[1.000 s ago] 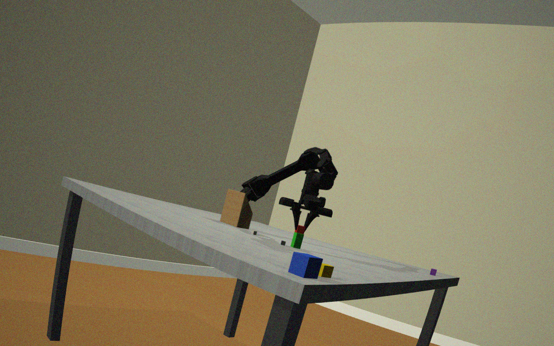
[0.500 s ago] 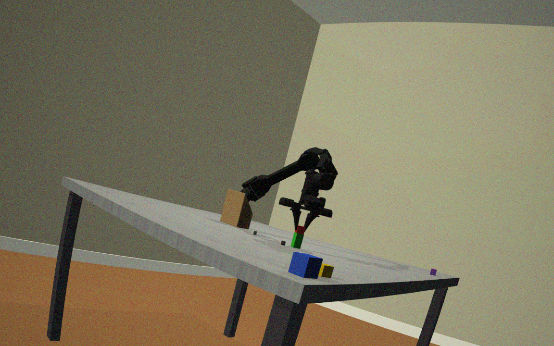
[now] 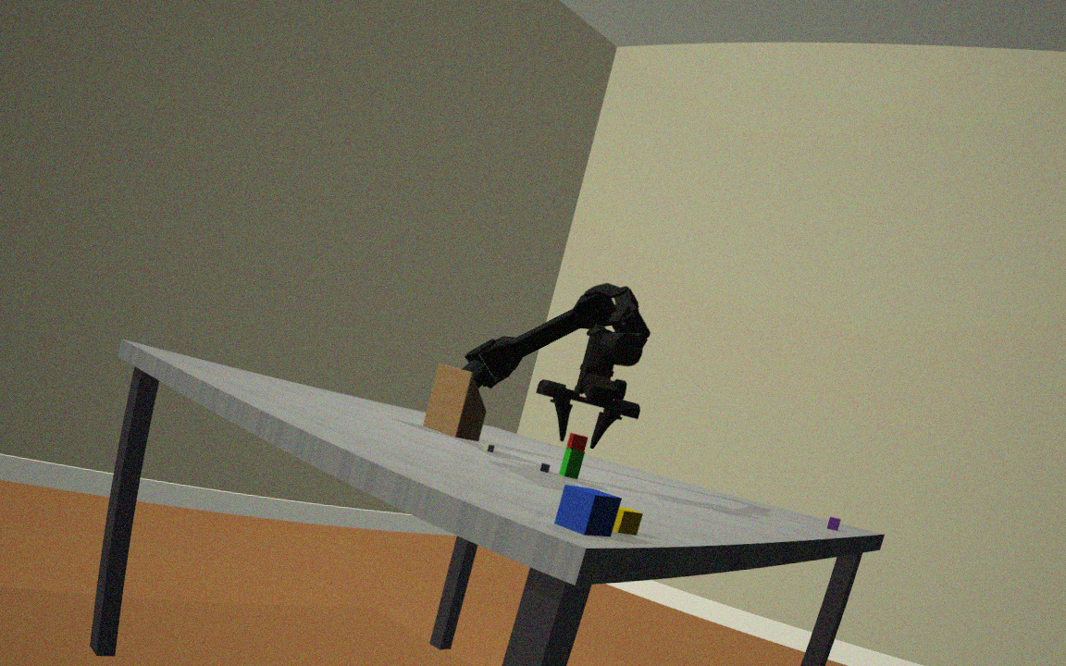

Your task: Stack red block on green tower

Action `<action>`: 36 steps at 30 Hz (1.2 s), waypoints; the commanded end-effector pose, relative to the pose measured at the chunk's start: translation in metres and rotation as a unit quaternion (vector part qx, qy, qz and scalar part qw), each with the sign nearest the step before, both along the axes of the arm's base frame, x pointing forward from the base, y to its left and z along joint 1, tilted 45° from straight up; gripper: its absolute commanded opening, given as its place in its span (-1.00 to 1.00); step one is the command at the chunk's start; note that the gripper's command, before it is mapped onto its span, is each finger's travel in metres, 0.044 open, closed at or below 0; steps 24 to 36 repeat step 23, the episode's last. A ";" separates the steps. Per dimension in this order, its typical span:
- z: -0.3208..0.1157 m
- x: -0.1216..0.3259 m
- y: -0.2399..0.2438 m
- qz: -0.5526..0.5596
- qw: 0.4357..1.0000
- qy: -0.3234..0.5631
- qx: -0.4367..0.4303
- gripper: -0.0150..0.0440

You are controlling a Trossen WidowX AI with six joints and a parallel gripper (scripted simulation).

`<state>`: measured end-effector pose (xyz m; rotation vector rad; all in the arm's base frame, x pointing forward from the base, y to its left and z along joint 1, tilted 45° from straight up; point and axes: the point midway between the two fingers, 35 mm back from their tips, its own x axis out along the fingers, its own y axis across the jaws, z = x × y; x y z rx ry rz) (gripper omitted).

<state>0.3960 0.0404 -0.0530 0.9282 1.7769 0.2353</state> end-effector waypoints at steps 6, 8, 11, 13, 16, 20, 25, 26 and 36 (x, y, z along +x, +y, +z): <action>0.000 0.000 0.000 0.000 1.000 0.000 -0.001 1.00; 0.000 0.000 0.000 0.000 1.000 0.000 -0.001 1.00; 0.000 0.000 0.000 0.000 1.000 0.000 -0.001 1.00; 0.000 0.000 0.000 0.000 1.000 0.000 -0.001 1.00; 0.000 0.000 0.000 0.000 1.000 0.000 -0.001 1.00; 0.000 0.000 0.000 0.000 1.000 0.000 -0.001 1.00; 0.000 0.000 0.000 0.000 1.000 0.000 -0.001 1.00; 0.000 0.000 0.000 0.000 1.000 0.000 -0.001 1.00; 0.000 0.000 0.000 0.000 1.000 0.000 -0.001 1.00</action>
